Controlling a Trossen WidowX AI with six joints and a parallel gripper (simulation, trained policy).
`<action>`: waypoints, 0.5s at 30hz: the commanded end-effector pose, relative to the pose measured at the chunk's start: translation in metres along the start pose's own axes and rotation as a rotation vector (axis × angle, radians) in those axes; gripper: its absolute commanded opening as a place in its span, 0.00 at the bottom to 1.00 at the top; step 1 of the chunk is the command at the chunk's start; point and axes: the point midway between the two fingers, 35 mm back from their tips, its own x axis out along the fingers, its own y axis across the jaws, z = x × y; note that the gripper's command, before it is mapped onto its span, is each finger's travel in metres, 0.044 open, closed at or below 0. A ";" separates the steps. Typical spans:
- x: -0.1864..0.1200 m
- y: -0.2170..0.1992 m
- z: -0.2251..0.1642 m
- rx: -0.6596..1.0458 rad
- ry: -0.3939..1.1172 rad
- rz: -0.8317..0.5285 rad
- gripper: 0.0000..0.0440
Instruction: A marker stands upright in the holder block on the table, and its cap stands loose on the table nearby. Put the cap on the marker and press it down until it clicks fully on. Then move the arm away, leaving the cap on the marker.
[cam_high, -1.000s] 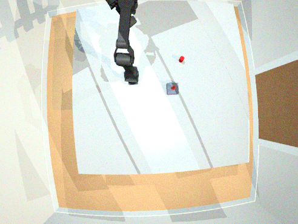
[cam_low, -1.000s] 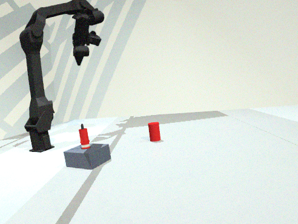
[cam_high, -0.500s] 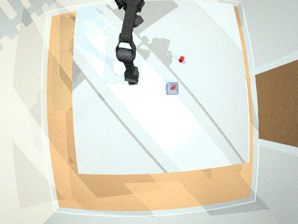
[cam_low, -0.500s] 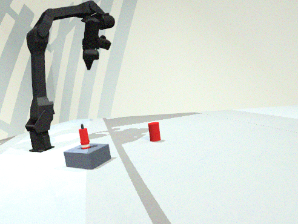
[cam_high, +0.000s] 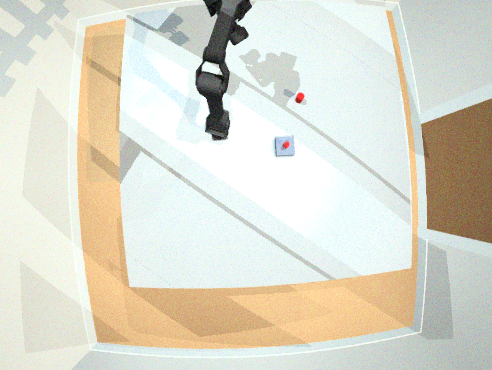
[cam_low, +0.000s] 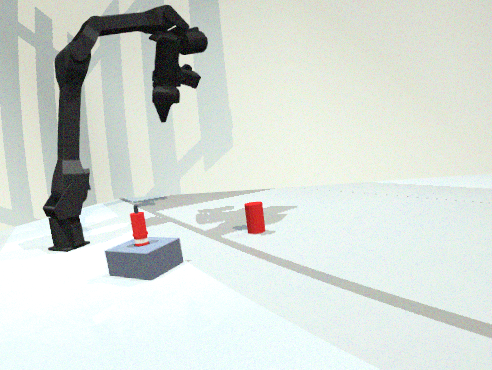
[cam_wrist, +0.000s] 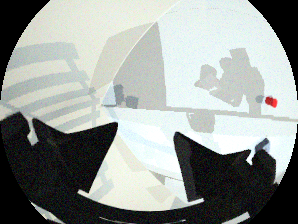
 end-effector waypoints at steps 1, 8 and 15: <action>0.003 -0.008 0.013 0.009 -0.005 -0.020 0.75; 0.003 -0.022 0.032 0.036 -0.022 -0.045 0.75; 0.002 -0.038 0.050 0.065 -0.039 -0.069 0.75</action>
